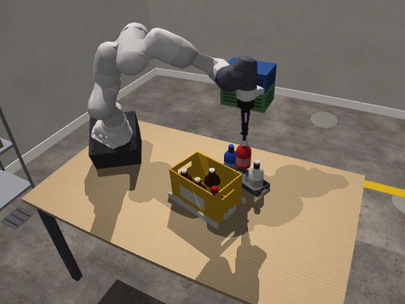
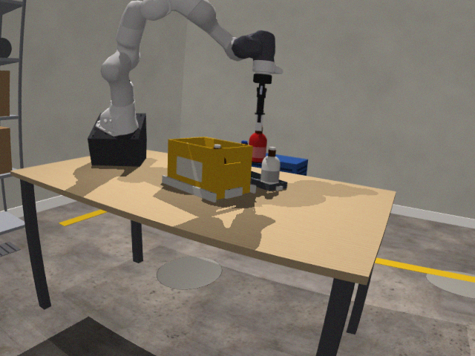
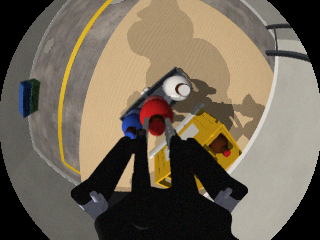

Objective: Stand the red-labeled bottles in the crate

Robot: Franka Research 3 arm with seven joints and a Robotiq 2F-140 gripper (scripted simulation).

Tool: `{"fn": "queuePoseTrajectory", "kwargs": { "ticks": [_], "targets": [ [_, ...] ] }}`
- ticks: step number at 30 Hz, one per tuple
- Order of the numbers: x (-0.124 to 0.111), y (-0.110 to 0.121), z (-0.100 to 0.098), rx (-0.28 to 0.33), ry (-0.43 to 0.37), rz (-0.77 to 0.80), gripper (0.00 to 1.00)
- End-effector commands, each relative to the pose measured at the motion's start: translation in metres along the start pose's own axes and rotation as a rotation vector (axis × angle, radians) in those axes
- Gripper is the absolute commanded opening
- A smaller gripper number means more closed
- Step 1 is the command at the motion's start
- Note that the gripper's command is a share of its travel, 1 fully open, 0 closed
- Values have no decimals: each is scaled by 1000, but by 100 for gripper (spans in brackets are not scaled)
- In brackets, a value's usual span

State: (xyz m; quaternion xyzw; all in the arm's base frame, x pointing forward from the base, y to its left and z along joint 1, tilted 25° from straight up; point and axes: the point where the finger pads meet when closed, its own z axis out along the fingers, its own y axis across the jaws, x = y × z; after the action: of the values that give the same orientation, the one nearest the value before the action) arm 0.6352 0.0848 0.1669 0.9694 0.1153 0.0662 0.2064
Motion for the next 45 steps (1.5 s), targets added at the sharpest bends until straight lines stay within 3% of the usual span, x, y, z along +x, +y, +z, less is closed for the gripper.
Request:
{"fn": "queuePoseTrajectory", "kwargs": {
  "ticks": [1, 45],
  "targets": [
    [5, -2, -10, 5, 14, -2, 0],
    [5, -2, -47, 5, 14, -2, 0]
  ]
}}
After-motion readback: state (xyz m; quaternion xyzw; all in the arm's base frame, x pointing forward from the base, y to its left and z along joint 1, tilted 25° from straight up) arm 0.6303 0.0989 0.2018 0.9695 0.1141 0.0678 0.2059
